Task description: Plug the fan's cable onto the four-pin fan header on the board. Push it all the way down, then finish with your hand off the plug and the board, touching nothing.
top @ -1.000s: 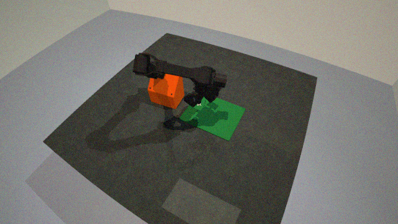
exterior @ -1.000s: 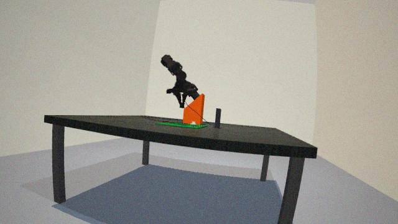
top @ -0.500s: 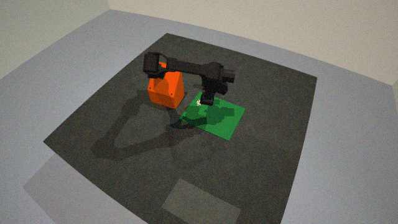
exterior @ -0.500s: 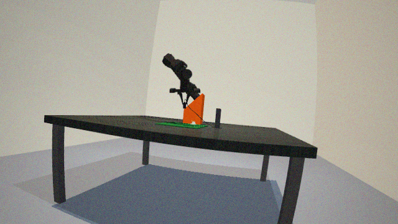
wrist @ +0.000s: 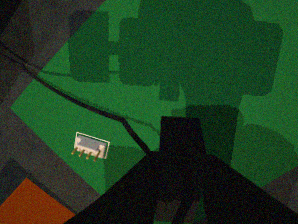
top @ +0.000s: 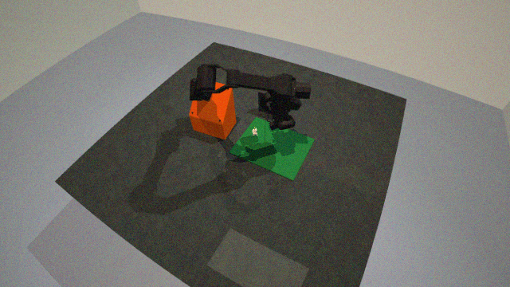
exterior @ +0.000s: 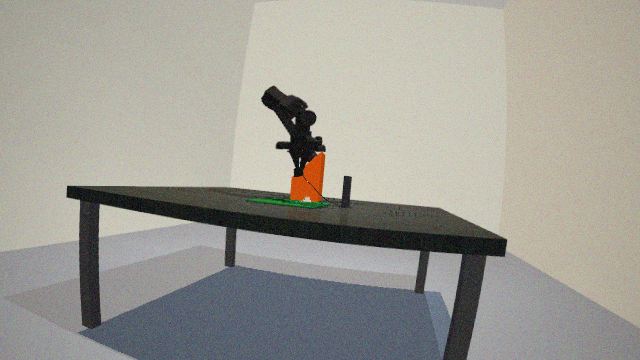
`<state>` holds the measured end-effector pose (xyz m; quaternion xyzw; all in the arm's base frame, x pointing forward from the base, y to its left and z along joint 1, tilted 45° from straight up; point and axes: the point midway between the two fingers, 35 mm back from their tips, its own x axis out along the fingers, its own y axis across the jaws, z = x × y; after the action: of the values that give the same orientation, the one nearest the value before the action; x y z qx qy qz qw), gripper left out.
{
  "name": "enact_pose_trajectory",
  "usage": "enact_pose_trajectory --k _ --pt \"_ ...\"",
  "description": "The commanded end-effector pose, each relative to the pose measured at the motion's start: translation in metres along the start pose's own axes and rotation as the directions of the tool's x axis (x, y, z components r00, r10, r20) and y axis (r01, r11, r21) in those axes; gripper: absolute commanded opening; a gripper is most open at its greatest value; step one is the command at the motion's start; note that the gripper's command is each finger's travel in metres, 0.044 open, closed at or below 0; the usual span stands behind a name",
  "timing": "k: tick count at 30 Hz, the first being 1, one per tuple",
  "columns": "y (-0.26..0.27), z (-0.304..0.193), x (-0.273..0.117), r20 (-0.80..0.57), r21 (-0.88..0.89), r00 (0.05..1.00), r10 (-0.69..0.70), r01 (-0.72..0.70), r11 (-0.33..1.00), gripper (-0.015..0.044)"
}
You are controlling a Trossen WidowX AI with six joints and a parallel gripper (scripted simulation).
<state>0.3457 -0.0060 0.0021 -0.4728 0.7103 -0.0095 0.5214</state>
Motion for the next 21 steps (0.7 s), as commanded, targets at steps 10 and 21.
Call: enact_pose_trajectory --k 10,21 --pt "0.008 0.04 -0.001 0.032 -0.391 0.998 -0.059 0.067 0.918 0.0" --pt "0.011 0.04 0.005 0.05 -0.4 0.999 -0.006 0.026 0.916 0.0"
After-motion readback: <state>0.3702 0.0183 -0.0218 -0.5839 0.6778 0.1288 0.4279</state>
